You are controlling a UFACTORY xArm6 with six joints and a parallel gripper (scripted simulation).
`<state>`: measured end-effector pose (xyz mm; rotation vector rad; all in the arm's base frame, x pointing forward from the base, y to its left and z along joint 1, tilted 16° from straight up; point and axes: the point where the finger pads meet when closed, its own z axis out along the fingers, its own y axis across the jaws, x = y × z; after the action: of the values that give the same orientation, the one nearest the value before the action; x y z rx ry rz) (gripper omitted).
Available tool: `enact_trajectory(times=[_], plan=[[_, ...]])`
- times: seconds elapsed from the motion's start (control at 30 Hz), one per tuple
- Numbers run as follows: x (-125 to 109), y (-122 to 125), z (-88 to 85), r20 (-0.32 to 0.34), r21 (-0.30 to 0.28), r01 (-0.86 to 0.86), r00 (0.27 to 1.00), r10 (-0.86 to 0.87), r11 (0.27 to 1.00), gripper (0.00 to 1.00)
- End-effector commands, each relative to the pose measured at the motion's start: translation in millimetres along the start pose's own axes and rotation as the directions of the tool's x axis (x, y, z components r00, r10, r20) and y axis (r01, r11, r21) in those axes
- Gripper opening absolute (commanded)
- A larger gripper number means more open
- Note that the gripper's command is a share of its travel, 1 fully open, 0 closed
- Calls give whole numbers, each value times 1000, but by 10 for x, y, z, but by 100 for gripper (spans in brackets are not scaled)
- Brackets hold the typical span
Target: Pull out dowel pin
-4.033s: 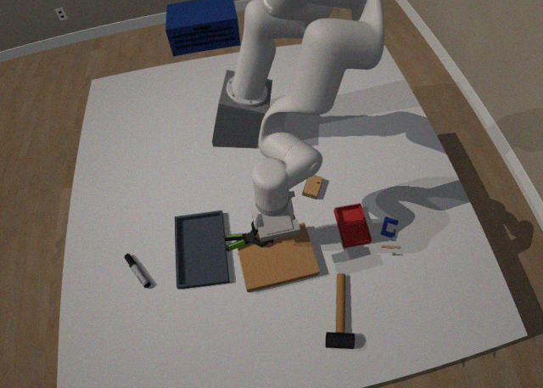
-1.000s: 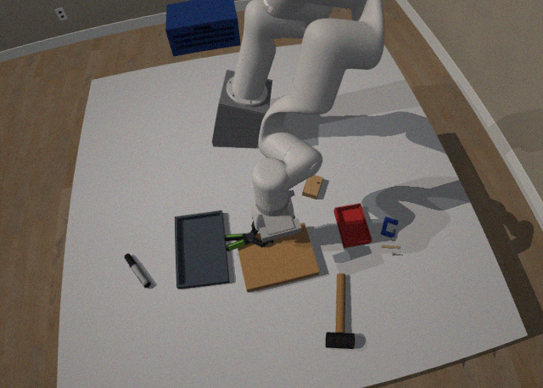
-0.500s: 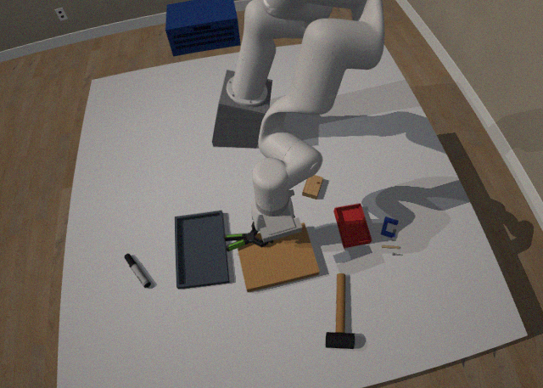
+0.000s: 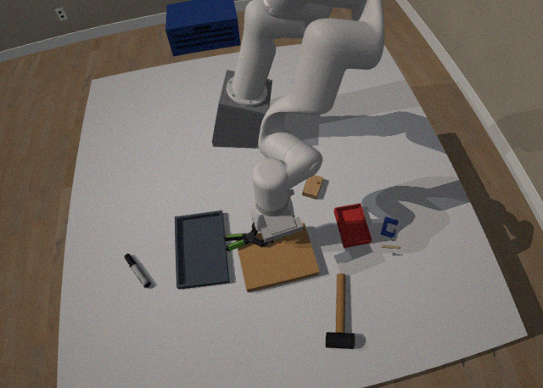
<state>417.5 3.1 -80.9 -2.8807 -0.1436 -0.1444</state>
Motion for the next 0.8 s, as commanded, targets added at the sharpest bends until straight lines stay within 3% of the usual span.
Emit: enact_trajectory(times=[0.0,0.77], plan=[[15,1,-10,-4,-1,19,1000,-19,1000,0],[15,1,-11,-4,-1,87,996,-87,996,0]])
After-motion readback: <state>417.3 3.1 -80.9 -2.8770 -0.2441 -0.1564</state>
